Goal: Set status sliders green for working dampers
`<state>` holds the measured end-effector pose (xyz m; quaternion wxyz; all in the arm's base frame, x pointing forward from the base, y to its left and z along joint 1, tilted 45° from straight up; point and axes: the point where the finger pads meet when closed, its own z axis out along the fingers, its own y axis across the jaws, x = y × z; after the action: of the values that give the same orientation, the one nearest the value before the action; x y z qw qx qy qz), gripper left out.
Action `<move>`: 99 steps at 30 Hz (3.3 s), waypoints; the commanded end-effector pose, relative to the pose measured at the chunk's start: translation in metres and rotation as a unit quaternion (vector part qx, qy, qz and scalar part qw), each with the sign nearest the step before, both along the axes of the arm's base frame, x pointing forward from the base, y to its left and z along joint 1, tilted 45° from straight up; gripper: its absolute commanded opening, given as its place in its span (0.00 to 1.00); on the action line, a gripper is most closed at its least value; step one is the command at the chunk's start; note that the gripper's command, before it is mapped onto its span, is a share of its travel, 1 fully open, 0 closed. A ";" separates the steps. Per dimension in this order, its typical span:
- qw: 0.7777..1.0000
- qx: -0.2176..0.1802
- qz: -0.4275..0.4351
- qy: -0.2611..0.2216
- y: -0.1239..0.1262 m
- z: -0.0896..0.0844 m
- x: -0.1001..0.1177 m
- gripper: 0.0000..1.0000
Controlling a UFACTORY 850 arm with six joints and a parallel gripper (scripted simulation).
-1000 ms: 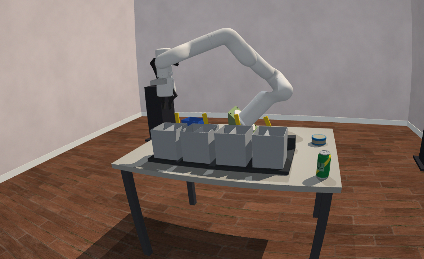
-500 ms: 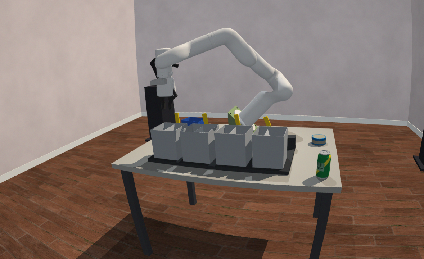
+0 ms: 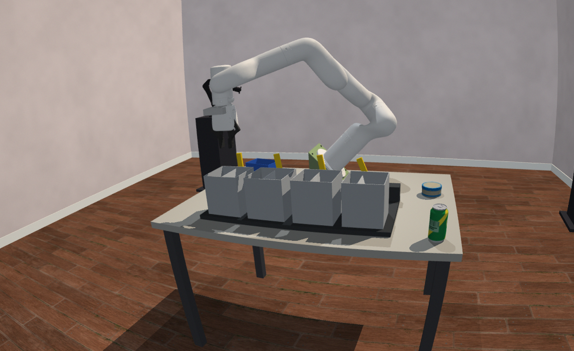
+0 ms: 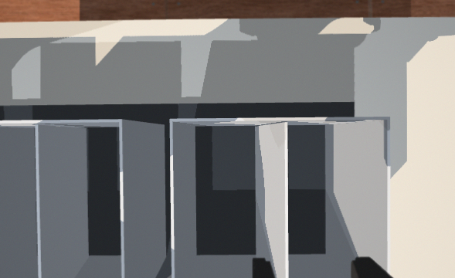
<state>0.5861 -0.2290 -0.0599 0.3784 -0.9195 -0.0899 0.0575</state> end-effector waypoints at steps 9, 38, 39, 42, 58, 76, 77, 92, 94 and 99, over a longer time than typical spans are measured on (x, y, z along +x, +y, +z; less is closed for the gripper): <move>1.000 -0.001 0.000 -0.001 -0.001 0.001 0.001 0.39; 1.000 -0.001 0.000 -0.001 -0.001 0.001 0.001 0.39; 1.000 -0.001 0.000 -0.001 -0.001 0.001 0.001 0.39; 1.000 -0.001 0.000 -0.001 -0.001 0.001 0.001 0.39; 1.000 0.031 -0.001 0.005 -0.017 -0.017 -0.092 0.39; 0.999 0.037 -0.002 0.007 -0.019 -0.020 -0.110 0.39; 0.999 0.037 -0.002 0.007 -0.019 -0.020 -0.110 0.39; 0.999 0.036 -0.002 0.007 -0.015 -0.024 -0.111 0.39; 0.999 0.036 -0.002 0.007 -0.013 -0.026 -0.112 0.39; 0.999 0.036 -0.002 0.007 -0.006 -0.032 -0.114 0.39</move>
<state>0.4733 -0.2394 -0.0878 0.4128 -0.9046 -0.0877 0.0608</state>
